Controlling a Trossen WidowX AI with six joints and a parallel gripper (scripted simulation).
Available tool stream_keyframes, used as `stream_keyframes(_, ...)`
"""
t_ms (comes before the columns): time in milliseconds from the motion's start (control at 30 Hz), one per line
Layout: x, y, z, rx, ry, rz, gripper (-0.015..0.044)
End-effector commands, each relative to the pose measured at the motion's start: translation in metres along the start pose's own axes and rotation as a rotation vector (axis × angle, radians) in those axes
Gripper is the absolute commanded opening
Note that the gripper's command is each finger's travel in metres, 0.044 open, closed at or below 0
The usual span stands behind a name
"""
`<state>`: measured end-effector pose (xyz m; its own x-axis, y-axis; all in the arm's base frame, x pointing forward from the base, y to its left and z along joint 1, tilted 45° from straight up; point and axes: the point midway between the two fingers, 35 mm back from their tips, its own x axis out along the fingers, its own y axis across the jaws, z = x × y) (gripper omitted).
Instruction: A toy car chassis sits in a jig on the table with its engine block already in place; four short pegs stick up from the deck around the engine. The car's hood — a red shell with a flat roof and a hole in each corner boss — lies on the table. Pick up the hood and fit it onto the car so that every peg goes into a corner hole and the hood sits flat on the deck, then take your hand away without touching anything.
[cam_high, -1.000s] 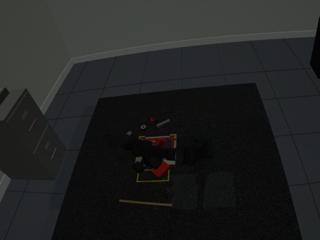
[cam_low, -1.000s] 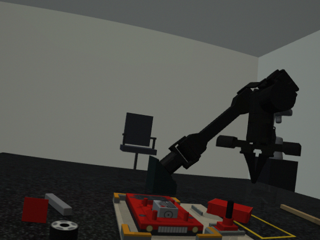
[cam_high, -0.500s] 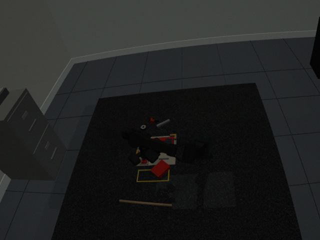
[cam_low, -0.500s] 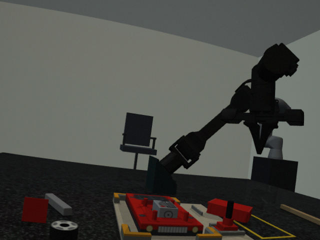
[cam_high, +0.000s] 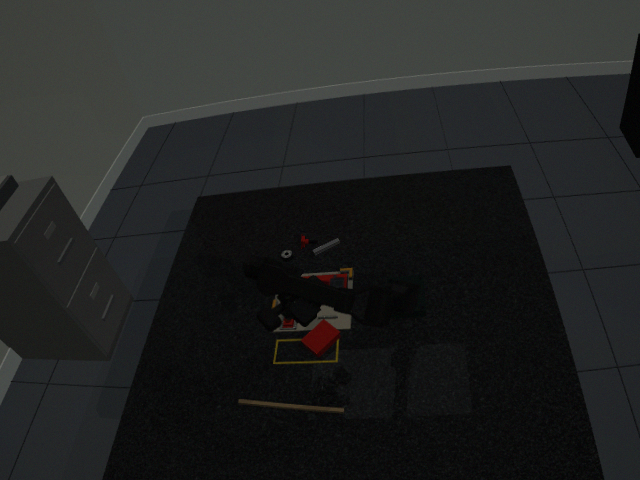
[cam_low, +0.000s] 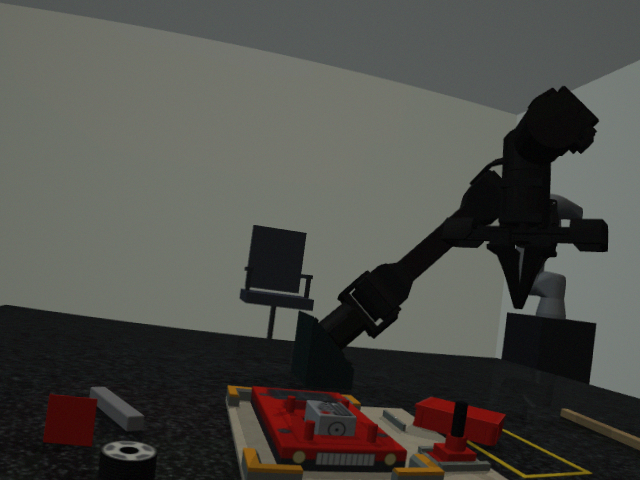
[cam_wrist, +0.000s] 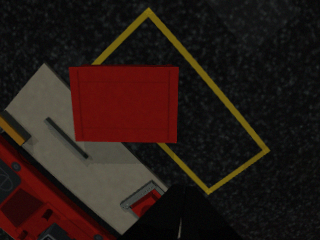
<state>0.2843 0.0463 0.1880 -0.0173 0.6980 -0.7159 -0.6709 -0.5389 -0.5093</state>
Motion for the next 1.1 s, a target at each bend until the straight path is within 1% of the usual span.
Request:
stream_keyframes(0, 0.002, 0.001, 0.0, 0.042, 0.0, 0.001, 0.0053)
stream_keyframes(500, 0.046, 0.031, -0.005, 0.997, -0.013, 0.035, 0.044)
stream_keyframes(700, 0.064, 0.045, -0.004, 1.384, -0.009, 0.053, 0.044)
stream_keyframes(767, 0.068, 0.048, -0.004, 1.469, -0.007, 0.057, 0.044)
stream_keyframes(1067, 0.07, 0.048, -0.004, 1.48, -0.006, 0.058, 0.044)
